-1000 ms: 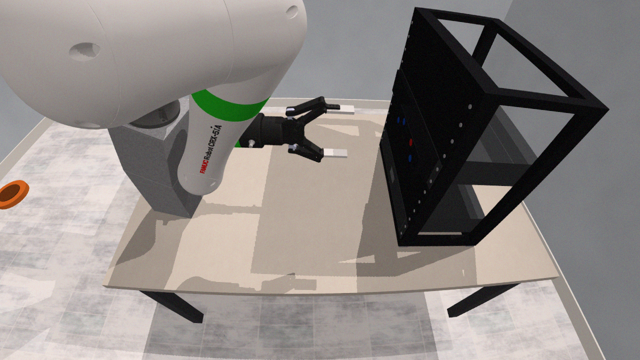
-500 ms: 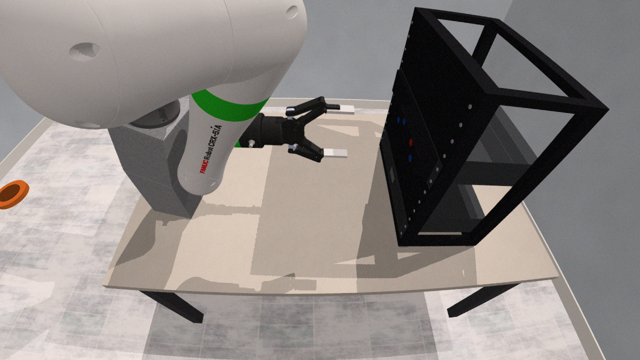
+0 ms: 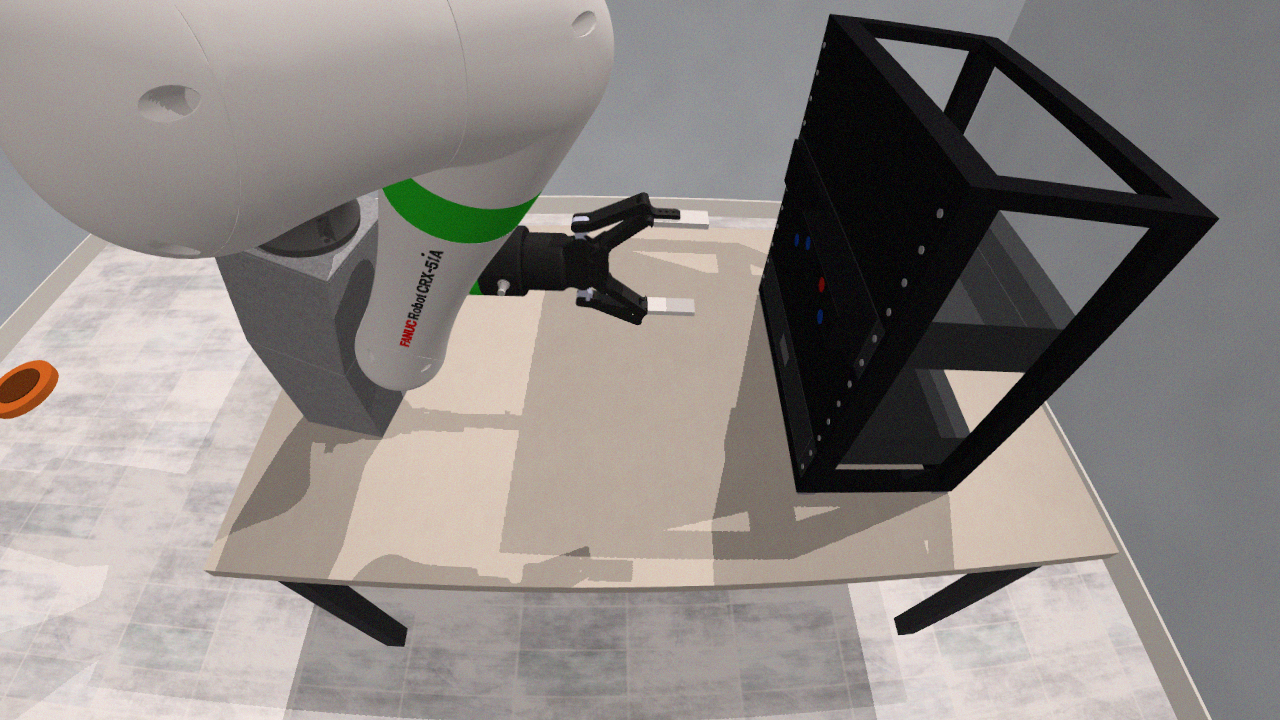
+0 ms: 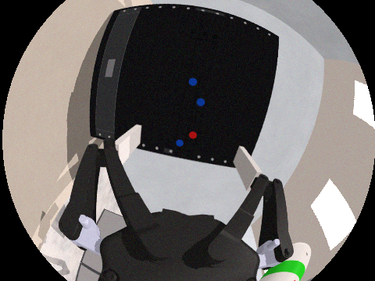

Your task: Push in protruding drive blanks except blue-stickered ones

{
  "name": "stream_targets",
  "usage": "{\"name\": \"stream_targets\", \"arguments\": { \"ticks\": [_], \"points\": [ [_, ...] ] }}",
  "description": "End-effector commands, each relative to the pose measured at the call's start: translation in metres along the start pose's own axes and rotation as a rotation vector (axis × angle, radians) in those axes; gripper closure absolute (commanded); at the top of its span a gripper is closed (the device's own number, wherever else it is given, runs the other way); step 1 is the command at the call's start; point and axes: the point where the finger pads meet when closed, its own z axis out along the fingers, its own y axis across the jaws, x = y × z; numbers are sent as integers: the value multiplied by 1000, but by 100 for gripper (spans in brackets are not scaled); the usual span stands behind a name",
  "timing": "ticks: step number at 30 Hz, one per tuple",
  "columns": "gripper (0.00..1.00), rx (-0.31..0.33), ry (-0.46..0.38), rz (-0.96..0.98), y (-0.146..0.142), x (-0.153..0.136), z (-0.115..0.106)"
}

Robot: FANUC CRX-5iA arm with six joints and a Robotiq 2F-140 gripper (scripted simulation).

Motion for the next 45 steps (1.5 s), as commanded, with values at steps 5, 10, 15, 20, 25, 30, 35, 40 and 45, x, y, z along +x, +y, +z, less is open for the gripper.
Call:
{"name": "stream_targets", "arguments": {
  "ticks": [5, 10, 15, 20, 25, 30, 35, 40, 45],
  "points": [
    [0, 0, 0, 0, 0, 0, 0],
    [0, 0, 0, 0, 0, 0, 0],
    [0, 0, 0, 0, 0, 0, 0],
    [0, 0, 0, 0, 1, 2, 6],
    [0, 0, 0, 0, 3, 6, 24],
    [0, 0, 0, 0, 4, 10, 40],
    [0, 0, 0, 0, 7, 17, 69],
    [0, 0, 0, 0, 10, 23, 94],
    [0, 0, 0, 0, 10, 25, 103]
  ]
}}
